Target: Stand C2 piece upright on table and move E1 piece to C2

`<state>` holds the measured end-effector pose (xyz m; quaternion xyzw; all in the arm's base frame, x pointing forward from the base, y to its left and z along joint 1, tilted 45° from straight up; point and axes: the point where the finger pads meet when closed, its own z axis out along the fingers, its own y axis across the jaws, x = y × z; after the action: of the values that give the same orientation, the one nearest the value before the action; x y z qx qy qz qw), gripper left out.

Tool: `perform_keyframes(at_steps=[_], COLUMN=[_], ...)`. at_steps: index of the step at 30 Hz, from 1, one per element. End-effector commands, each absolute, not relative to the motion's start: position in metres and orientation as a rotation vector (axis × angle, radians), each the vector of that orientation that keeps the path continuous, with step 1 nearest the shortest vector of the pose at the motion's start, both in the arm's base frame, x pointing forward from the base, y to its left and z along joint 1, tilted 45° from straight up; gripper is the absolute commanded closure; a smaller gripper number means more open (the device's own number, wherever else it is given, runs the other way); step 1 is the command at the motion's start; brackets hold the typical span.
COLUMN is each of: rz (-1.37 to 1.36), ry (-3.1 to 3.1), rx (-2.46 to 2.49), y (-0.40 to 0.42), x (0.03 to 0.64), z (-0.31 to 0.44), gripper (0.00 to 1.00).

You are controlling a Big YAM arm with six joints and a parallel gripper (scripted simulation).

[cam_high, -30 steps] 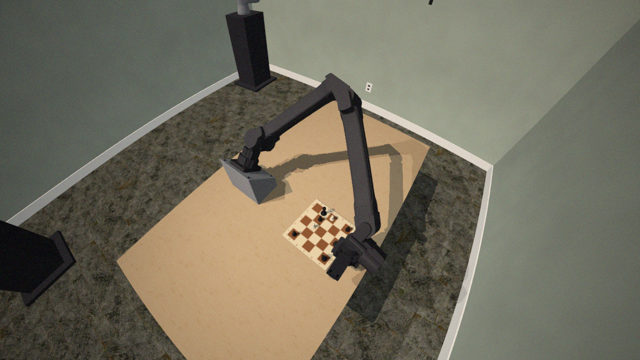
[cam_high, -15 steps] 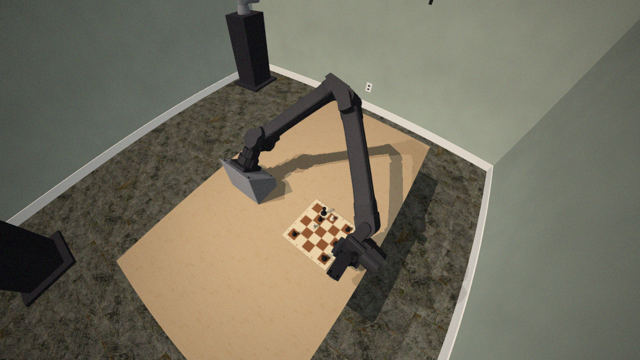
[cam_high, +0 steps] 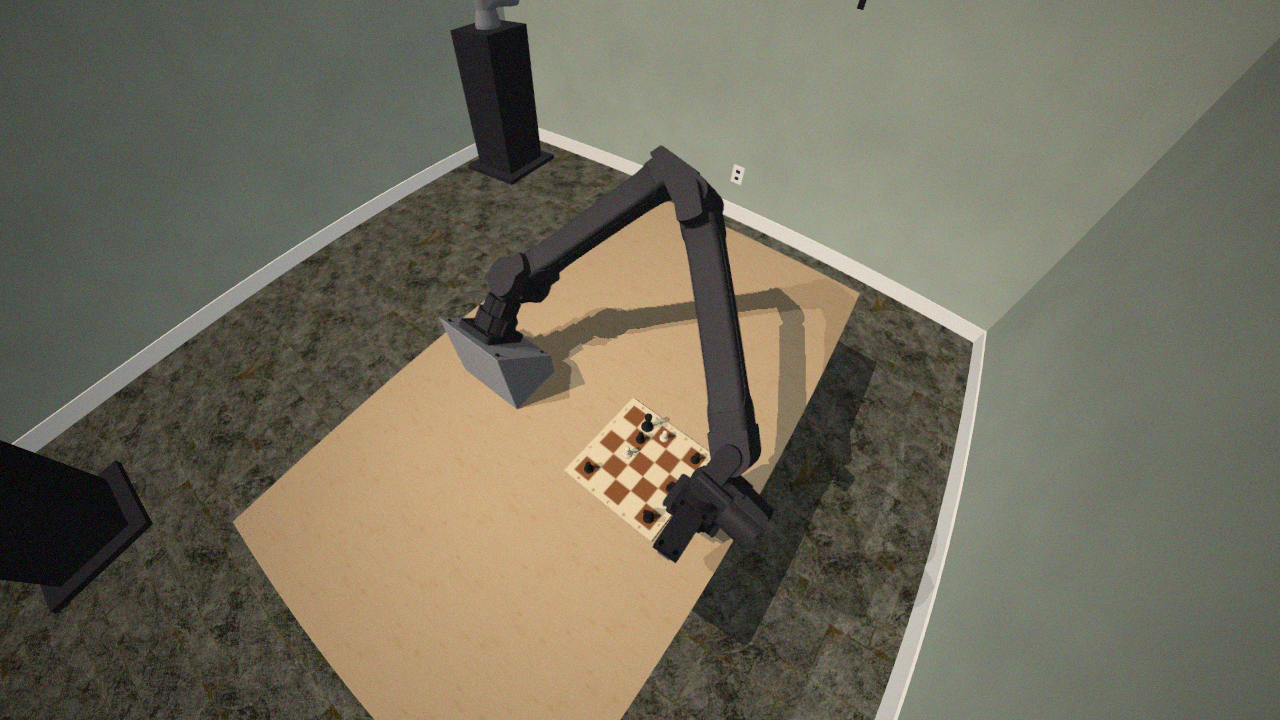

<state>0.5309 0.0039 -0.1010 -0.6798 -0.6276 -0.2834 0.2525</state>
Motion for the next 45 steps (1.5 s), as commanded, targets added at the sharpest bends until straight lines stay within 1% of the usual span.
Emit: perform_keyframes(at_steps=[1, 26, 27, 29, 30, 32, 33, 35, 36, 38, 39, 45], rz=[-0.748, -0.748, -0.748, -0.748, -0.748, -0.748, -0.748, -0.748, -0.748, -0.748, -0.748, -0.748], ry=[-1.710, -1.710, -1.710, -1.710, -1.710, -1.710, -1.710, -1.710, -1.710, -1.710, -1.710, -1.710], rx=[-1.828, -1.828, -1.828, -1.828, -1.828, -1.828, -1.828, -1.828, -1.828, -1.828, -1.828, -1.828], y=[0.0194, 0.0194, 0.0194, 0.0194, 0.0194, 0.0194, 0.0194, 0.0194, 0.0194, 0.0194, 0.0194, 0.0194], x=[0.5289, 0.5289, 0.5289, 0.5289, 0.5289, 0.5289, 0.5289, 0.5289, 0.5289, 0.5289, 0.5289, 0.5289], z=[-0.1094, -0.1094, -0.1094, -0.1094, -0.1094, -0.1094, -0.1094, -0.1094, -0.1094, -0.1094, -0.1094, -0.1094], gripper=[1.00, 1.00, 0.93, 0.93, 0.86, 0.86, 0.79, 0.79, 0.72, 0.72, 0.64, 0.64])
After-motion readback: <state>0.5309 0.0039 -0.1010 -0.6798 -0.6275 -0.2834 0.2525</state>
